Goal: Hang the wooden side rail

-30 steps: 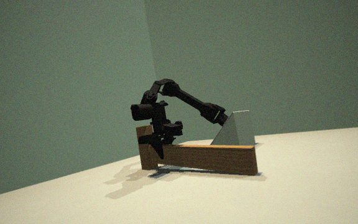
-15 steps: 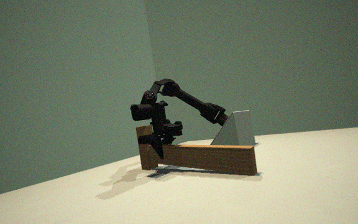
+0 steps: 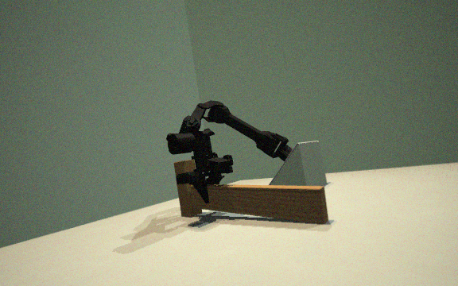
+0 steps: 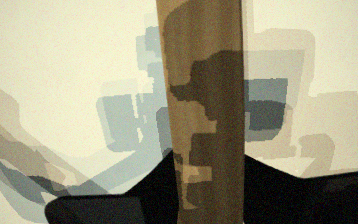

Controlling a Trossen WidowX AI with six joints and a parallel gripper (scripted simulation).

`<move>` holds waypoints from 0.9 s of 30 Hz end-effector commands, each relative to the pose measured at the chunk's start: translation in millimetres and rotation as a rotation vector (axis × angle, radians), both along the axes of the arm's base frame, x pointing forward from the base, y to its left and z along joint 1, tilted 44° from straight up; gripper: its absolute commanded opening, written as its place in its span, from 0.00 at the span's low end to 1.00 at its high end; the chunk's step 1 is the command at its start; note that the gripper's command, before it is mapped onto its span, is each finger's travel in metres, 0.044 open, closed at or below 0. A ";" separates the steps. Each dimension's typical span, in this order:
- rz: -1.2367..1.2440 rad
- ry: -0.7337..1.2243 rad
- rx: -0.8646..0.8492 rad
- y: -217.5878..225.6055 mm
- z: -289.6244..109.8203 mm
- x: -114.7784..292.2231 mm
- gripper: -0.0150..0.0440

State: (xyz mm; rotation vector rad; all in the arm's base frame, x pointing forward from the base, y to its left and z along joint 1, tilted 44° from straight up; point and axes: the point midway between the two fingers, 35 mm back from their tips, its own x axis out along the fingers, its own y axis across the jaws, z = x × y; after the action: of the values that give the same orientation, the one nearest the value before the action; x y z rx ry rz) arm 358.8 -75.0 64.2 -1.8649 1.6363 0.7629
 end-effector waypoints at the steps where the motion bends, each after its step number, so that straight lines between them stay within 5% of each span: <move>1: 0.006 -0.008 -0.002 1.1 3.9 2.7 0.25; 27: 0.006 -0.008 -0.002 -1.9 3.2 1.7 0.25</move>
State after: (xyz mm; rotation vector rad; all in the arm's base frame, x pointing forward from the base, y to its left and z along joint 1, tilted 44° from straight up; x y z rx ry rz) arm 359.6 -76.9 65.4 -1.8685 1.6330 0.7638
